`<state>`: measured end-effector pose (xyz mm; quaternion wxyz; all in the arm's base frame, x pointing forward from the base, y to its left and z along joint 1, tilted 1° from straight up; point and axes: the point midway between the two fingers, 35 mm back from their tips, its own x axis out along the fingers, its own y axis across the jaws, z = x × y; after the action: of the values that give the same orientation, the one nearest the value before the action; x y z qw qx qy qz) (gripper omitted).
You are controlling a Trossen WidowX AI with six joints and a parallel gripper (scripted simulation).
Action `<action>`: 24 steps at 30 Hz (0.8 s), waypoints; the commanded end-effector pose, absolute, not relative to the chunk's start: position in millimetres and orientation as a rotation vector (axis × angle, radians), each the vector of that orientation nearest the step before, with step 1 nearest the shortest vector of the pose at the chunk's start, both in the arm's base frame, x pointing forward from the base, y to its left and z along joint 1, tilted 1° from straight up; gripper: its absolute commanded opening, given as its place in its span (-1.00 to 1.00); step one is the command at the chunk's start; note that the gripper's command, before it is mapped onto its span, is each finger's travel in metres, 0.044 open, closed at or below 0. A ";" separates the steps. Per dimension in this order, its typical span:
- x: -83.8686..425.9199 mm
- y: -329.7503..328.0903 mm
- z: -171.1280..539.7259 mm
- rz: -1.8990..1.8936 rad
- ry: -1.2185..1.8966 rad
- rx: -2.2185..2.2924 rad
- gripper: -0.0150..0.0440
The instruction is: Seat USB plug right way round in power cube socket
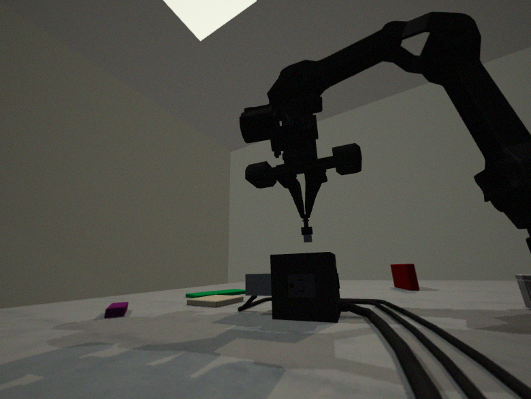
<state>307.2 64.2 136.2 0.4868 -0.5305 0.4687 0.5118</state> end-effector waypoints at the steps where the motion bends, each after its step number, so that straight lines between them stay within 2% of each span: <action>1: 307.3 64.9 135.7 1.249 1.134 -1.287 -0.49; 24: 307.2 66.6 133.1 1.259 1.120 -1.273 -0.49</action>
<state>307.1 65.9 133.4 0.4916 -0.5250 0.4642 0.5170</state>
